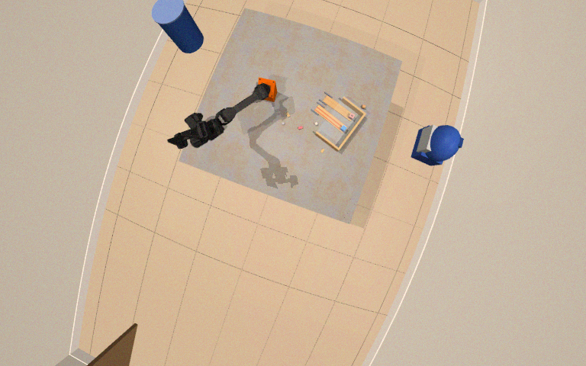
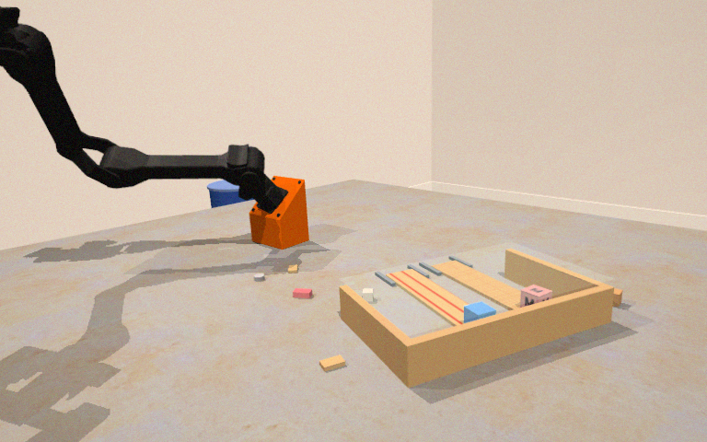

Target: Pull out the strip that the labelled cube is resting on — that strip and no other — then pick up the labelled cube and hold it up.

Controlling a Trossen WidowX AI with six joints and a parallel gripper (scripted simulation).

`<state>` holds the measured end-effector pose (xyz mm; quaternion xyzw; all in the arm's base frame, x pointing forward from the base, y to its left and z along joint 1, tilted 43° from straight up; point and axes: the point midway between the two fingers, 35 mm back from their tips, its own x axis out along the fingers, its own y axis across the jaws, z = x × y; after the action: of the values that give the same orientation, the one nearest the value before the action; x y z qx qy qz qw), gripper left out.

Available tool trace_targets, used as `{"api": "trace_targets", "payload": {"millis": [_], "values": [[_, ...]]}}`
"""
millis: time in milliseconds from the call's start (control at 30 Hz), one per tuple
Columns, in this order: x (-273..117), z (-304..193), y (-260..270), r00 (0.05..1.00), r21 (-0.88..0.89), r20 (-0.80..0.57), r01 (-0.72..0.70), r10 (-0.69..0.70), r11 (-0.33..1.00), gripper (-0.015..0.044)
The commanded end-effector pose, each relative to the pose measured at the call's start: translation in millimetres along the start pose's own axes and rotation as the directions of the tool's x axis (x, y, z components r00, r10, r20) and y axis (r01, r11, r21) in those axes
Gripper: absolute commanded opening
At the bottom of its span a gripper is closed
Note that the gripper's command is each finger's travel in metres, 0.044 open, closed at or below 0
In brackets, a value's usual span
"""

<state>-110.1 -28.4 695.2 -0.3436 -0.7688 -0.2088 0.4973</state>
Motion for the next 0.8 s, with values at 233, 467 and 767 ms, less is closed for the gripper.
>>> {"api": "trace_targets", "payload": {"millis": [233, 467, 767], "values": [[-29.4, -9.9, 185.1, 0.892, 0.401, -0.185, -0.314, 0.412, 0.86, 0.04], [-82.5, -5.7, 289.6, 0.714, 0.604, -0.273, -0.395, 0.645, 0.692, 0.04], [-192.2, 7.3, 398.5, 0.359, 0.78, -0.363, -0.387, 0.86, 0.492, 0.04]]}}
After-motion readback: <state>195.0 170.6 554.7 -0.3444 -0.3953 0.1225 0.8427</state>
